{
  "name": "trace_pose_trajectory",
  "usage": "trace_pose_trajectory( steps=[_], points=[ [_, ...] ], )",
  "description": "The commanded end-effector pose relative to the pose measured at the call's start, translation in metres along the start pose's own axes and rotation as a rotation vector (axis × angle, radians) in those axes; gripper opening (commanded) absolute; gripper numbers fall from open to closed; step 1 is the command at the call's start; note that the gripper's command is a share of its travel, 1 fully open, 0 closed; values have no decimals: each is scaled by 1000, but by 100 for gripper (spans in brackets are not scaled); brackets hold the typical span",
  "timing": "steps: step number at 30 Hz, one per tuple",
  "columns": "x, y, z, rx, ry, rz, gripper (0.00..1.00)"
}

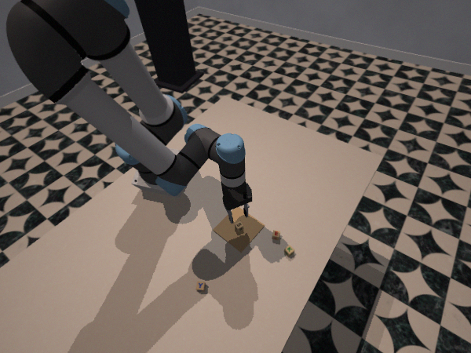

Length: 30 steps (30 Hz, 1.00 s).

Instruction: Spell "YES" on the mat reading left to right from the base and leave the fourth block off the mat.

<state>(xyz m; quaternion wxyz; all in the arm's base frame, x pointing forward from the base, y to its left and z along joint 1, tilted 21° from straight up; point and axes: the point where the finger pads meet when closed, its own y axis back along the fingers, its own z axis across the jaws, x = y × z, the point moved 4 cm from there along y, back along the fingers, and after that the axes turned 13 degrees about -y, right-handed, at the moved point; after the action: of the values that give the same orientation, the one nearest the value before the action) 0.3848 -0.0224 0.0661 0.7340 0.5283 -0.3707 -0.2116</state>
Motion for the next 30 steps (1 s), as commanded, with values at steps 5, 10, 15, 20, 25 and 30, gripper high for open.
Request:
trace_pose_trajectory(
  steps=[5, 10, 15, 20, 25, 30],
  points=[
    [-1, -16, 0, -1, 0, -3, 100],
    [-1, -21, 0, -1, 0, -3, 100],
    [-1, -28, 0, -1, 0, -3, 100],
    [-1, -34, 0, -1, 0, -3, 100],
    [-1, -37, 0, -1, 0, -3, 100],
    [0, -39, 0, 0, 0, -1, 100]
  ],
)
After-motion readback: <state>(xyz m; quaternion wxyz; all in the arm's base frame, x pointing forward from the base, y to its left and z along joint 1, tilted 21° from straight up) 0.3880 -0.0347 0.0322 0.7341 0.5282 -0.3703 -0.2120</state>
